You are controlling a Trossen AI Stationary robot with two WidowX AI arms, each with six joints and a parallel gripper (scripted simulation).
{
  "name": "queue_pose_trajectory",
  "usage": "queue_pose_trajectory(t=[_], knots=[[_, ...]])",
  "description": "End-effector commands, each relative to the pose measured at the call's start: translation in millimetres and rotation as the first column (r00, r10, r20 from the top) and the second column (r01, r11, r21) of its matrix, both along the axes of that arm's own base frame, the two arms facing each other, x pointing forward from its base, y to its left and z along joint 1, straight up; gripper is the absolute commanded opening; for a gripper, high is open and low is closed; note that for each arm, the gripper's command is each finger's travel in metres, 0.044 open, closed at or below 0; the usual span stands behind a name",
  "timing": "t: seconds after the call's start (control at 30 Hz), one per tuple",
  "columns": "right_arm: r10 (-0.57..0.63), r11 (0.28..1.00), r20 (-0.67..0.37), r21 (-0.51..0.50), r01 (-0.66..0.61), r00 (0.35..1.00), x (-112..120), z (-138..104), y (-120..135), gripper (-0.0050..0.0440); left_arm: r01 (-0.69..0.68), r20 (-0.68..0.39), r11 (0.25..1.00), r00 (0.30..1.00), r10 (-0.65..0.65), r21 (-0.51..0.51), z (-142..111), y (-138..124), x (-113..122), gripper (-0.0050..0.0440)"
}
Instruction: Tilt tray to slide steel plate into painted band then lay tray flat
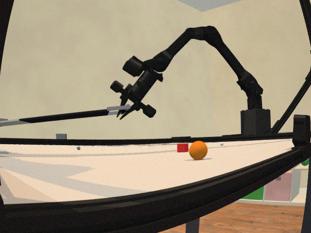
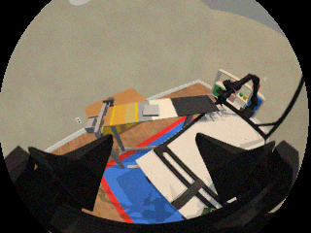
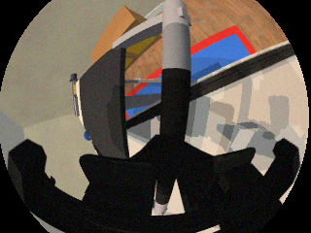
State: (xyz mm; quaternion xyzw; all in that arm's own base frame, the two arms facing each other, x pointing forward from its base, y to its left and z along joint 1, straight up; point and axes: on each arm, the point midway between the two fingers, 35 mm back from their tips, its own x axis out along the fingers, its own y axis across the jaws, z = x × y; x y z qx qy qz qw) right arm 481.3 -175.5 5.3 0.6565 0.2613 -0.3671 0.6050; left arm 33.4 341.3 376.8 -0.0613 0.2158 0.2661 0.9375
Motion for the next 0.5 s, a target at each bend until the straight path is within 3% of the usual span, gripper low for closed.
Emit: queue_pose_trajectory(t=[0.0, 0.47], knots=[[-0.001, 1.000, 0.014, -0.001, 0.001, 1.000, -0.6, 16.0, -0.7, 0.0000, 0.003, 0.001, 1.000, 1.000, -0.003, 0.001, -0.1, -0.2, 0.2, 0.0440], [-0.001, 1.000, 0.025, -0.003, 0.001, 1.000, 0.3, 24.3, -0.8, 0.0000, 0.003, 0.001, 1.000, 1.000, -0.003, 0.001, -0.1, -0.2, 0.2, 0.0440]])
